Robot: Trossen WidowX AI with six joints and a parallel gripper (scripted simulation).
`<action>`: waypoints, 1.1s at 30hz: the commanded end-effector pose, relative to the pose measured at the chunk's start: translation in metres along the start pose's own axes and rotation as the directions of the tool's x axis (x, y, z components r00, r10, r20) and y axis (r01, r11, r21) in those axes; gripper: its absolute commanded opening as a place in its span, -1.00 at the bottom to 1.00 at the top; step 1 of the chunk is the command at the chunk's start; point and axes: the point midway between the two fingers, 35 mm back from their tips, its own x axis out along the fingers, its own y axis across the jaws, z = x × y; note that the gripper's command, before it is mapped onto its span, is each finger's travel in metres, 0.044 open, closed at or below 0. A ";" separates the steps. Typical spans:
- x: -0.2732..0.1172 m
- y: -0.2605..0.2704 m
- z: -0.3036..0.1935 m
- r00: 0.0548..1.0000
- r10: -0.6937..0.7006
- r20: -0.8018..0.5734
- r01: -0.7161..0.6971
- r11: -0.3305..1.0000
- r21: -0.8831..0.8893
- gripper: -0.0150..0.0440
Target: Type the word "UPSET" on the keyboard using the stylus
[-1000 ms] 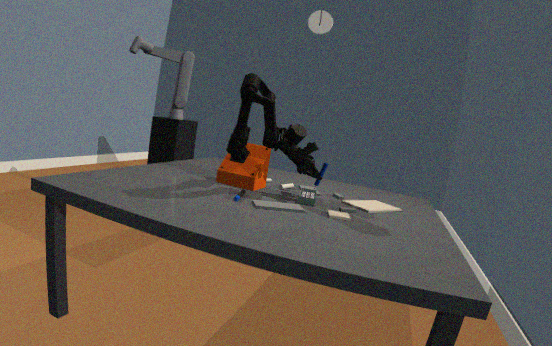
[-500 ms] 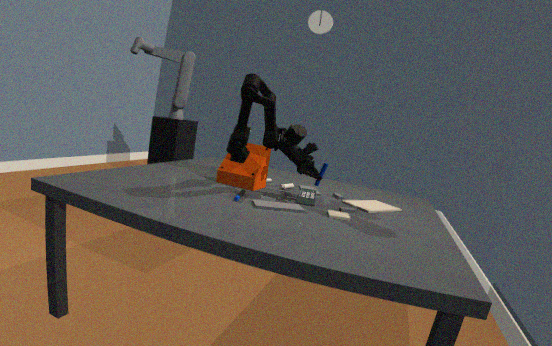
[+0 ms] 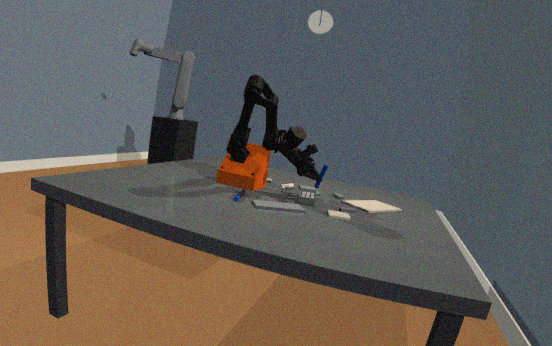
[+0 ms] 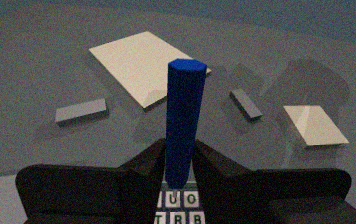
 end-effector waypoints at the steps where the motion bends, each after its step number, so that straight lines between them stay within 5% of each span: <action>1: 0.001 0.002 -0.003 1.000 0.008 -0.001 -0.008 1.000 -0.008 -0.22; 33: 0.005 0.002 -0.010 1.000 0.008 -0.001 -0.008 1.000 -0.008 -0.22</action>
